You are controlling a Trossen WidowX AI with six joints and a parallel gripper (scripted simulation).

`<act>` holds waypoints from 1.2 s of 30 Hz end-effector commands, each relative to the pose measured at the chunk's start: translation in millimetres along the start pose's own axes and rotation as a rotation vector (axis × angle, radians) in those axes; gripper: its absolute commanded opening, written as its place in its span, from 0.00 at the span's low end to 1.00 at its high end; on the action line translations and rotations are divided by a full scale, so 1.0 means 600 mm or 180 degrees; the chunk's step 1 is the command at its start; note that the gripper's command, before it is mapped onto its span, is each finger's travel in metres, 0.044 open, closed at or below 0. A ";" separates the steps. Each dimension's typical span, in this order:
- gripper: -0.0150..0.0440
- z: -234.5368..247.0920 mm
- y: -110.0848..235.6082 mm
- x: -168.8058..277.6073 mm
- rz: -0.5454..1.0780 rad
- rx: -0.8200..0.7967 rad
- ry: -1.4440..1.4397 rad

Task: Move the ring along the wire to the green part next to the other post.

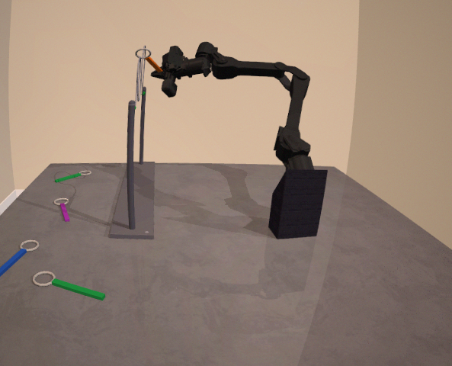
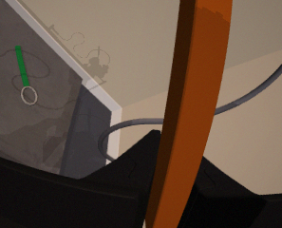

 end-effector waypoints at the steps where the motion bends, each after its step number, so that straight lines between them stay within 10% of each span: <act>1: 0.00 0.001 0.000 -0.001 -0.0038 0.0086 0.0160; 36: 0.00 -0.012 -0.001 -0.001 -0.0172 0.0802 0.1409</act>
Point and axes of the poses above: the point midway between the two fingers, 35 mm back from their tips, its own y axis back along the fingers, its own z axis across the jaws, x = y × z, the point moved 4 cm from there along y, back along the fingers, and after that the axes turned 2 degrees about y, right-handed, at the moved point
